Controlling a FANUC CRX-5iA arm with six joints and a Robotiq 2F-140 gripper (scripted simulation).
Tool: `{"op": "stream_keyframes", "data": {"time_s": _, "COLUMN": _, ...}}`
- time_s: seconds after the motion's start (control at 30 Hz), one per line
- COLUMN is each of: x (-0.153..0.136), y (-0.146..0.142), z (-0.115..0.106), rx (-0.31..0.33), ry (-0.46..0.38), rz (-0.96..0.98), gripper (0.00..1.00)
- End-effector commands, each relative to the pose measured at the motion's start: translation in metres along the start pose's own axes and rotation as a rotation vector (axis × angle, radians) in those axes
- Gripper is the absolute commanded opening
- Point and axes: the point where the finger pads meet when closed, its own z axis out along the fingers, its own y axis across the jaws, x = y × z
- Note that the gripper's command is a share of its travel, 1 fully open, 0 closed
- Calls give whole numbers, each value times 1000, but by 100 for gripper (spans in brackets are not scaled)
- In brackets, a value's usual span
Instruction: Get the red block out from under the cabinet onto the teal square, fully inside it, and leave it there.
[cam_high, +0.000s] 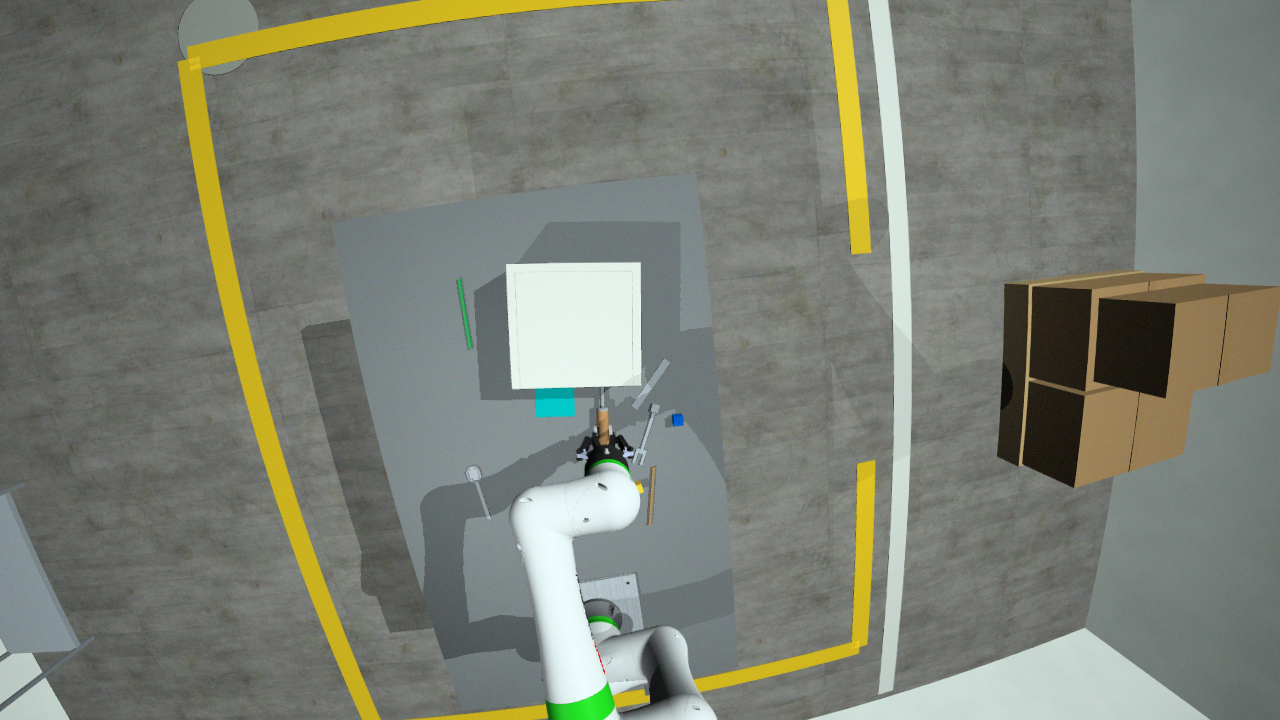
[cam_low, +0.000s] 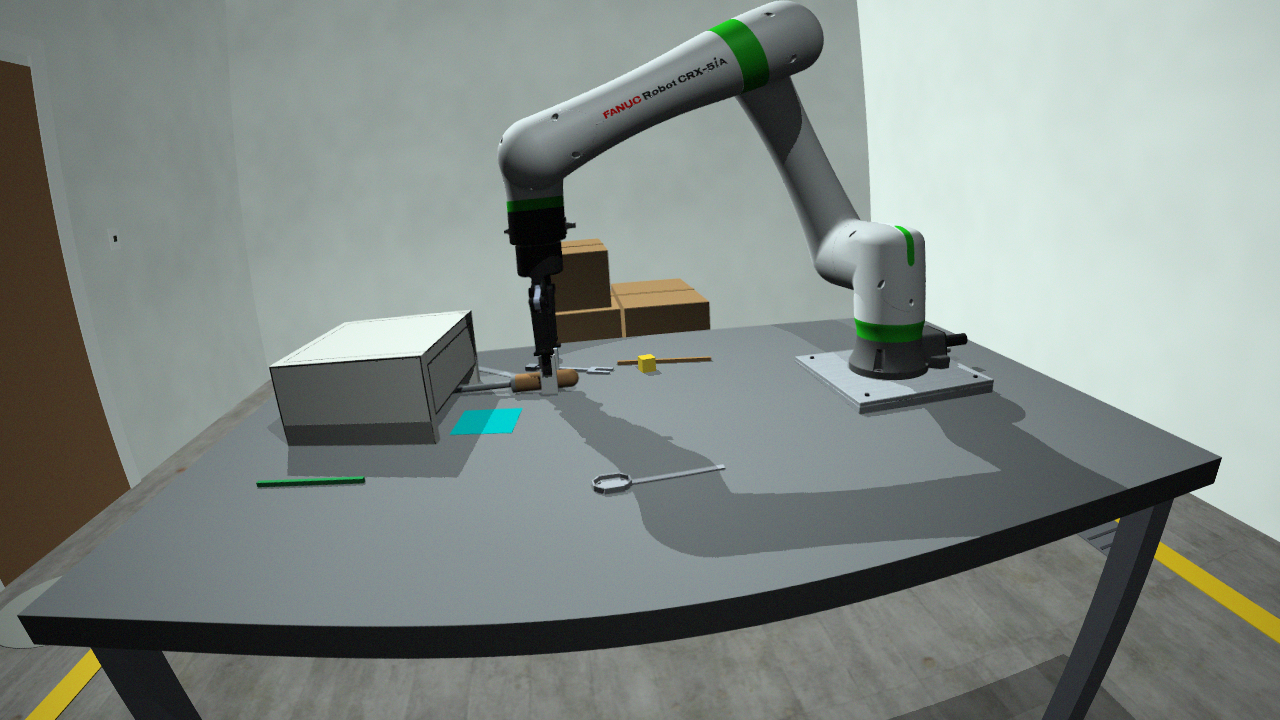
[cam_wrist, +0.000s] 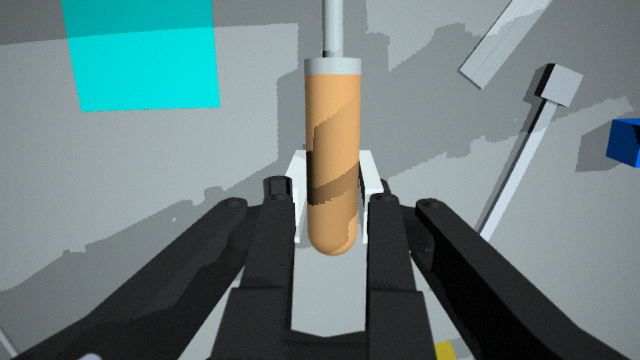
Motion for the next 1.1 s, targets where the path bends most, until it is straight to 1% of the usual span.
{"op": "stream_keyframes", "data": {"time_s": 0.0, "x": 8, "y": 0, "z": 0, "rx": 0, "ry": 0, "rz": 0, "gripper": 0}}
{"op": "stream_keyframes", "data": {"time_s": 0.23, "x": 21, "y": 0, "z": 0, "rx": 0, "ry": 0, "rz": 0, "gripper": 0}}
{"op": "stream_keyframes", "data": {"time_s": 0.6, "x": 33, "y": 0, "z": 0, "rx": 0, "ry": 0, "rz": 0, "gripper": 0}}
{"op": "stream_keyframes", "data": {"time_s": 1.07, "x": 41, "y": 0, "z": 0, "rx": 0, "ry": 0, "rz": 0, "gripper": 0}}
